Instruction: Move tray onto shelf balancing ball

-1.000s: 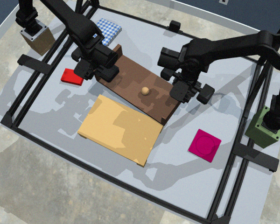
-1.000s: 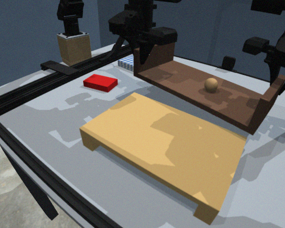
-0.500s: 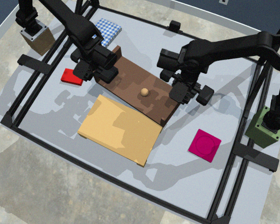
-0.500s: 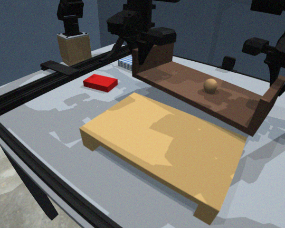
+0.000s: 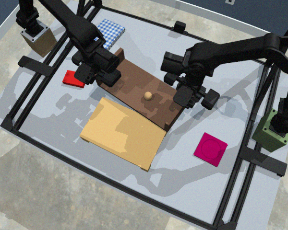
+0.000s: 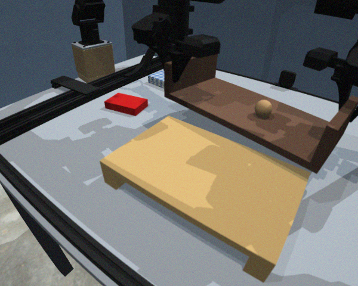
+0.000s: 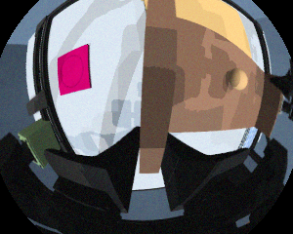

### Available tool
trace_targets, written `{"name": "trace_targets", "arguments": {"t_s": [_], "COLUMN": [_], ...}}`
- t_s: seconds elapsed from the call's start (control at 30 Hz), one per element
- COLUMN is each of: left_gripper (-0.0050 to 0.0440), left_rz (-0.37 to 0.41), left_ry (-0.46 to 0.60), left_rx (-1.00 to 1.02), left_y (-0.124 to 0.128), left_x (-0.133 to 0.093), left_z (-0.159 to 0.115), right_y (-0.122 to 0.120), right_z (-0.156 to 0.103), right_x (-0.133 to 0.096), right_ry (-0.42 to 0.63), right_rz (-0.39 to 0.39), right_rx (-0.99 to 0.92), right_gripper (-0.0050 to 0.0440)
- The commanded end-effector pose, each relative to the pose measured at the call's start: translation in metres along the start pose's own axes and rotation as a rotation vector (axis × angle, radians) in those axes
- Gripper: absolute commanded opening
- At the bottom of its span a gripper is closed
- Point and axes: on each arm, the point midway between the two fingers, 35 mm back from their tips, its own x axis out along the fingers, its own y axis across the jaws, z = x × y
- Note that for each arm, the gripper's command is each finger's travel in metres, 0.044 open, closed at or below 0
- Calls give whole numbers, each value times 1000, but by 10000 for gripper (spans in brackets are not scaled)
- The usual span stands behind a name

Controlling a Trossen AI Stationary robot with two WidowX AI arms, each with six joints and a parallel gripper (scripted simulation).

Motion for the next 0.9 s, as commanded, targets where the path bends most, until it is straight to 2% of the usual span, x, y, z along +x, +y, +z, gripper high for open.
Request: {"name": "trace_targets", "arguments": {"t_s": [0.0,0.1,0.3,0.67,0.87], "left_gripper": [20,20,20,20,20], "left_rz": [1,-7,1,-7,3], "left_ry": [6,33,-17,34,-19], "left_rx": [-1,0,-1,0,0], "left_y": [0,0,1,1,2], "left_x": [-1,-1,0,-2,0], "left_z": [1,4,5,9,11], "right_y": [0,1,1,2,2], "right_z": [1,3,5,9,11], "right_x": [-1,0,-2,0,-2], "right_ry": [6,34,-17,34,-19], "right_rz": [1,-7,1,-7,3], "right_rx": [-1,-1,-1,-1,-1], "right_gripper": [20,20,20,20,20]}}
